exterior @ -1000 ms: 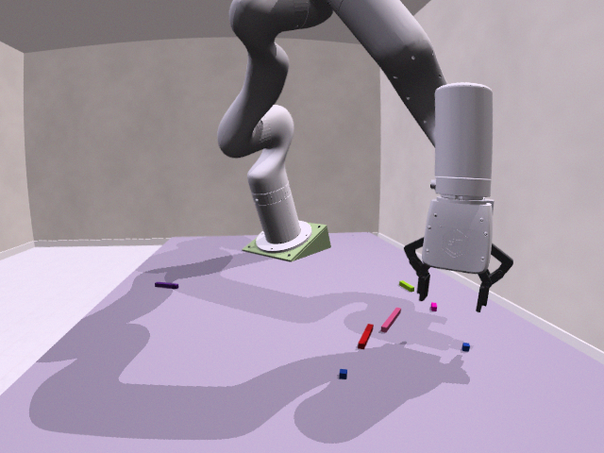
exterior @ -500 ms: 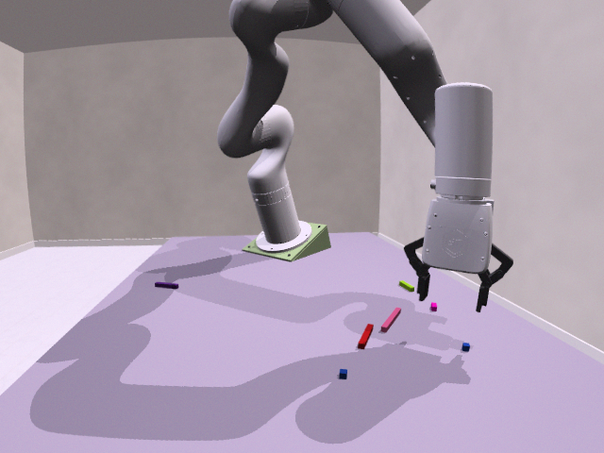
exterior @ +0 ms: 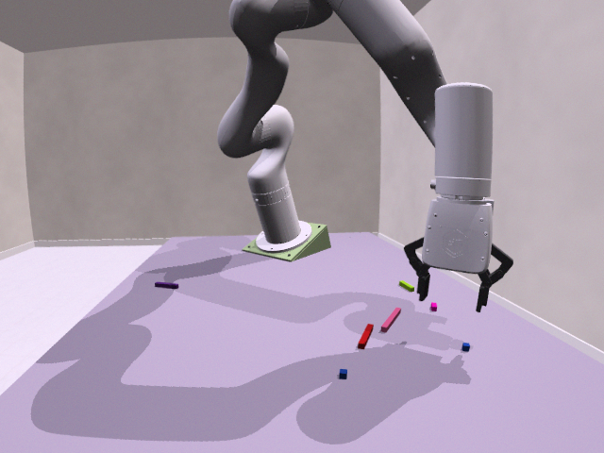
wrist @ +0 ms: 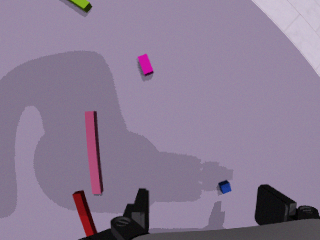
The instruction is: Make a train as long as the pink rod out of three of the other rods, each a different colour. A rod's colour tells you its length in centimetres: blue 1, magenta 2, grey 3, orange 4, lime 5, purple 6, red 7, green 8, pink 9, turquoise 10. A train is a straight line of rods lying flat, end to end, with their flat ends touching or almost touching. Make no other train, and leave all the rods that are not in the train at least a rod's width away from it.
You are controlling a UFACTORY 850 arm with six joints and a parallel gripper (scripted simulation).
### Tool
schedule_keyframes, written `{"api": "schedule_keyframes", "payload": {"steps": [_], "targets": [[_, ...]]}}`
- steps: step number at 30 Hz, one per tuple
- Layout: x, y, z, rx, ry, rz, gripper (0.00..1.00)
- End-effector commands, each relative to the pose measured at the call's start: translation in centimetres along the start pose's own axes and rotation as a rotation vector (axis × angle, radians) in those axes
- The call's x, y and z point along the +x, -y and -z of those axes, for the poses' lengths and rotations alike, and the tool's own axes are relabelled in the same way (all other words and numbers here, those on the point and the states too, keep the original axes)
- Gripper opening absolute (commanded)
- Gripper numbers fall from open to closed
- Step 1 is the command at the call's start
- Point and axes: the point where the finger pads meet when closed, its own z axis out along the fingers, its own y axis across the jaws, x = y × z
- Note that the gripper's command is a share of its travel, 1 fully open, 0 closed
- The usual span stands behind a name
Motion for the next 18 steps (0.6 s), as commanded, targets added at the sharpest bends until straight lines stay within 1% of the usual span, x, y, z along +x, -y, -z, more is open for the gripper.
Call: {"api": "schedule_keyframes", "payload": {"steps": [1,10,14,16,18], "targets": [[-0.04,-0.08,0.10,-0.002,0.001,0.000,1.00],[-0.10,-0.09,0.10,-0.002,0.001,0.015,1.00],[-0.41,-0.11,0.10,-0.002,0.001,0.104,1.00],[-0.41,-0.11,0.10,-0.002,0.001,0.104,1.00],[-0.70,-0.13,0.10,-0.002,0.001,0.185,1.00]]}}
